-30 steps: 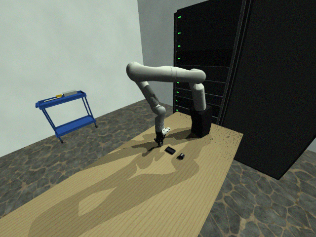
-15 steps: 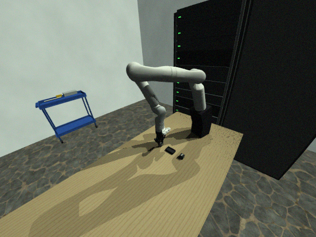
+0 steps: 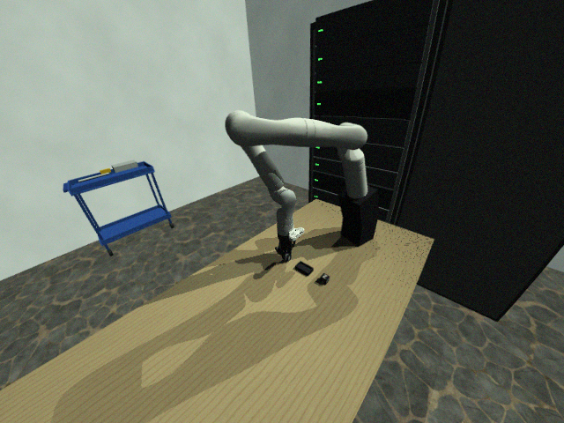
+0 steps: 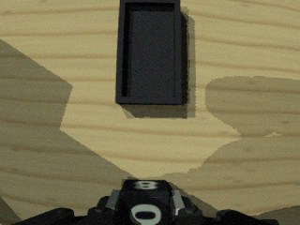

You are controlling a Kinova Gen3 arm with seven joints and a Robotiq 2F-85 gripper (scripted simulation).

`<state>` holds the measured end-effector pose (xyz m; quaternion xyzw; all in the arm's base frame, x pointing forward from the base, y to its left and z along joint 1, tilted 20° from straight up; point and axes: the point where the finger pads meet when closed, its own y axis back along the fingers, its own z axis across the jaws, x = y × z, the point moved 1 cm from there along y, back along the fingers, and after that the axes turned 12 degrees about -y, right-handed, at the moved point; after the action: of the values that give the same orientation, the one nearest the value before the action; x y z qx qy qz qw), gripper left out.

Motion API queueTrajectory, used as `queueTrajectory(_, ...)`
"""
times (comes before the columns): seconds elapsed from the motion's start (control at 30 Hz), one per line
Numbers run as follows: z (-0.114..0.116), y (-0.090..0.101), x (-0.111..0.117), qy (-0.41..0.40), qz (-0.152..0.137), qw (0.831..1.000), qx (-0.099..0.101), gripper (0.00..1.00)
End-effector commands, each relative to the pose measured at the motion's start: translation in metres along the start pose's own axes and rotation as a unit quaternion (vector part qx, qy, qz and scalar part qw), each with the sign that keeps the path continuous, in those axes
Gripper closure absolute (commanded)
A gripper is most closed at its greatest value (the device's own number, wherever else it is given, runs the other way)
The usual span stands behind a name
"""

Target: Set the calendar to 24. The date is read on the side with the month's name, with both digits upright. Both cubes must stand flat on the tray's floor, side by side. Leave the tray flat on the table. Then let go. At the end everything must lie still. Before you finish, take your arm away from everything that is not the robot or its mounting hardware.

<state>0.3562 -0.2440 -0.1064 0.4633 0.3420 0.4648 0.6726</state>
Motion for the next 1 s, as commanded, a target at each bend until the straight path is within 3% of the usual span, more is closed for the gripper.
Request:
queueTrajectory(0.0,0.0039,-0.0004,-0.0024,-0.001,-0.003,1.000,-0.005,0.74)
queueTrajectory(0.97,0.0036,0.0001,-0.0046,-0.002,-0.003,1.000,-0.001,0.74)
